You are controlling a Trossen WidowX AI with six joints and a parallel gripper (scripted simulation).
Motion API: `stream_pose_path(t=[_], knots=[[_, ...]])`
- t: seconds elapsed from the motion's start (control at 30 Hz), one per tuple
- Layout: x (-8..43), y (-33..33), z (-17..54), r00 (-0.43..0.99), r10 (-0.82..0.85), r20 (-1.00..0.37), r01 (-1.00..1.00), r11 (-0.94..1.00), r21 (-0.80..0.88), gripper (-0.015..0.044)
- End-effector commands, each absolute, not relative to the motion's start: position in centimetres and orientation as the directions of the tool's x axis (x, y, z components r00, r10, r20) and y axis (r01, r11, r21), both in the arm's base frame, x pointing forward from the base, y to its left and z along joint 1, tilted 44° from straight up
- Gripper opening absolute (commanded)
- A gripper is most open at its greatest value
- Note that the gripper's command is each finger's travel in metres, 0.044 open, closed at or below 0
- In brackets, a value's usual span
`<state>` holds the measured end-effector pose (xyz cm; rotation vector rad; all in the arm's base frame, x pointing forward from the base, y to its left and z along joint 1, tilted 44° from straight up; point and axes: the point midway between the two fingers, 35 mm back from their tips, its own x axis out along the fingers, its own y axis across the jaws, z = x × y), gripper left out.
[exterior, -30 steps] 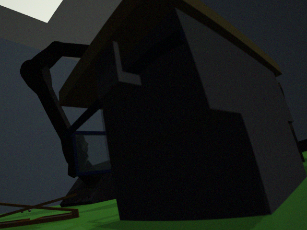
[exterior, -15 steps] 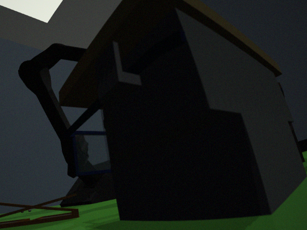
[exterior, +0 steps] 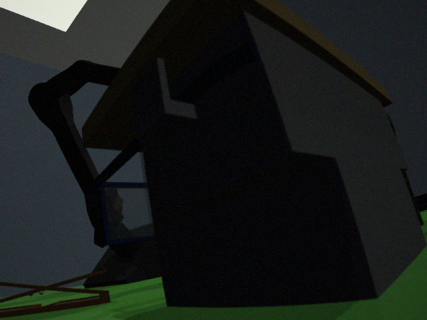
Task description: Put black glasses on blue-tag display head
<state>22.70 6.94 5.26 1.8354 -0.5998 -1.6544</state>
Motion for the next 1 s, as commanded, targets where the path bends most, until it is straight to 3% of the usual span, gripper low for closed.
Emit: stream_pose_path(t=[0.0, 0.97], knots=[[22.7, 7.2, 5.0, 0.124, -0.677, -0.726, 0.053, -0.726, 0.686, 0.0000], [22.6, 8.8, 3.5, 0.124, -0.676, -0.727, 0.053, -0.727, 0.685, 0.0000]])
